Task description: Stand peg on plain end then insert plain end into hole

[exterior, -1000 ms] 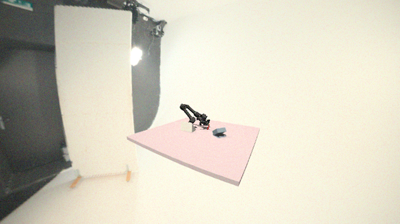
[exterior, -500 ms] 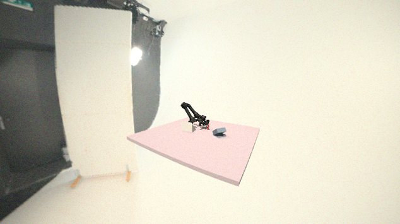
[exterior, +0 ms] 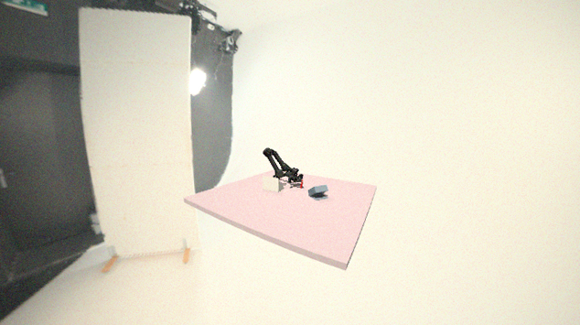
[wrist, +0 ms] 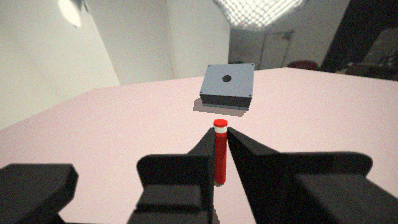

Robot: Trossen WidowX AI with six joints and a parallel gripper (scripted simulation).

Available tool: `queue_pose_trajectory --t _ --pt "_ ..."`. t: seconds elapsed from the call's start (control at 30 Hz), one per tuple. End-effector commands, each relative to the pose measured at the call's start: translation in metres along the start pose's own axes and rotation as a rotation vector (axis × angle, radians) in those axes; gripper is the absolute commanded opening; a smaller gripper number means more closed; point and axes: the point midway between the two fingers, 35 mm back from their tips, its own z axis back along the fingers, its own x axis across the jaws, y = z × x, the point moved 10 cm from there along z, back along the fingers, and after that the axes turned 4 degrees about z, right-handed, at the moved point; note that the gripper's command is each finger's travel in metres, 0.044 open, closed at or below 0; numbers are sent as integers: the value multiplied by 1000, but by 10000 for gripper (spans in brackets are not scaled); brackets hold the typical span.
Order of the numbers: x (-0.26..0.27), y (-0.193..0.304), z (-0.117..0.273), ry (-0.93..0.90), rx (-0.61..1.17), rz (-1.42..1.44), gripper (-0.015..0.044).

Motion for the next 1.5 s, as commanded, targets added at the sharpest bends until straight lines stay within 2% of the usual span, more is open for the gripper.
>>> queue_pose_trajectory --t 0.0,1.47 --pt "0 2 0 0 0 0 50" --pt "0 12 6 12 -48 -12 50"
